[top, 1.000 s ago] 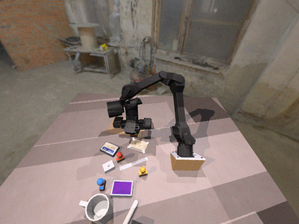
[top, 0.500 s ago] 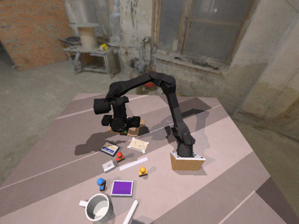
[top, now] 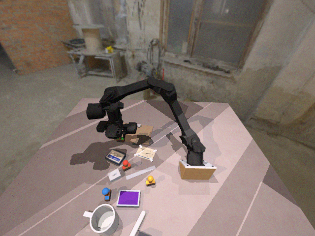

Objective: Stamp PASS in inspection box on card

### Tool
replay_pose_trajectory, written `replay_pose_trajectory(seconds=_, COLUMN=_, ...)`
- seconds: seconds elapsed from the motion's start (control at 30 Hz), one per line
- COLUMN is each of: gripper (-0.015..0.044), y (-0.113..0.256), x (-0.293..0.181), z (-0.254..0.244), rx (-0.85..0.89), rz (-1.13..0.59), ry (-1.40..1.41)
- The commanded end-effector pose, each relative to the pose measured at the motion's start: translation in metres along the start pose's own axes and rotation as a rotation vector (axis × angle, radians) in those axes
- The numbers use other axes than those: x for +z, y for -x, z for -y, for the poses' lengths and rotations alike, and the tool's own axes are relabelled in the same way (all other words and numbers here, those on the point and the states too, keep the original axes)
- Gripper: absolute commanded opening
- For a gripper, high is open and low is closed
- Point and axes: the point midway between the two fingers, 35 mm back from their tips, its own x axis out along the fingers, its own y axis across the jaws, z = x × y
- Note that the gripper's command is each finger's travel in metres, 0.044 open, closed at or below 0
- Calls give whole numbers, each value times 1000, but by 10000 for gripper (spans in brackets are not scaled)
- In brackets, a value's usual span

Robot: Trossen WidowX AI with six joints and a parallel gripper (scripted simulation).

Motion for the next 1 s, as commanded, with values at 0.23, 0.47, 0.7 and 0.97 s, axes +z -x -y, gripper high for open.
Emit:
replay_pose_trajectory(seconds=0.23, gripper=0, y=-10, x=-1, z=7, rx=-4, rz=-2, ry=2)
replay_pose_trajectory(seconds=0.47, gripper=0, y=-22, x=-1, z=7, rx=-5, rz=-1, ry=2)
replay_pose_trajectory(seconds=0.7, gripper=0, y=-33, x=-1, z=8, rx=-5, rz=-2, ry=2)
replay_pose_trajectory(seconds=0.97, gripper=0, y=-46, x=-2, z=7, rx=-5, rz=-2, ry=1)
